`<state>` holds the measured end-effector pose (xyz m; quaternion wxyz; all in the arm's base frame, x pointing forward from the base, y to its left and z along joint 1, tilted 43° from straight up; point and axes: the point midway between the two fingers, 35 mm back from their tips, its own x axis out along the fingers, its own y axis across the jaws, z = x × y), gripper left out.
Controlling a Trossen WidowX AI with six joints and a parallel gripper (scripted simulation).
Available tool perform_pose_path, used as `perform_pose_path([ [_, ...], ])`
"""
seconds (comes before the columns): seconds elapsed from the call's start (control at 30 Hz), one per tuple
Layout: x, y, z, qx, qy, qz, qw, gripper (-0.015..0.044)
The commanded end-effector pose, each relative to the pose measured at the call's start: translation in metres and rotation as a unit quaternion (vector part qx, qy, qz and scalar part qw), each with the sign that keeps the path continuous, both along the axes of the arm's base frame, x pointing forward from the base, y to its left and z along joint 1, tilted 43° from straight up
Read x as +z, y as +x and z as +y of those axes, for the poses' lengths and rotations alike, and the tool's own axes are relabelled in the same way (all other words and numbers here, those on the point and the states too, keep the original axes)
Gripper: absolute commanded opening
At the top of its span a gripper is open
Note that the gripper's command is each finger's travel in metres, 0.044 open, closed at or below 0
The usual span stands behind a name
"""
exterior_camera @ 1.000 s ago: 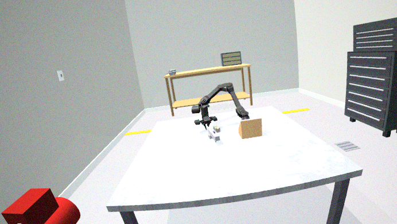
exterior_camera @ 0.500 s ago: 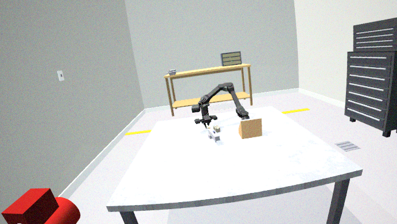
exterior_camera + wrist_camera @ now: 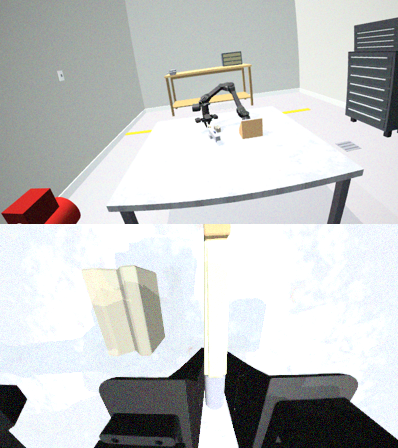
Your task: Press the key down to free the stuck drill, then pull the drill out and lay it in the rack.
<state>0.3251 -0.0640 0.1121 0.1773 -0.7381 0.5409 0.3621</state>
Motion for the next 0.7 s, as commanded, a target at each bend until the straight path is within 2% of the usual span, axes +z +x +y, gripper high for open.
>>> perform_pose_path([
  [0.0, 0.0023, -0.0001, 0.0024, -0.001, 0.001, -0.003, 1.0, 0.0],
  [0.67, 0.0088, -0.0026, 0.0108, -0.001, 0.001, -0.002, 1.0, 0.0],
])
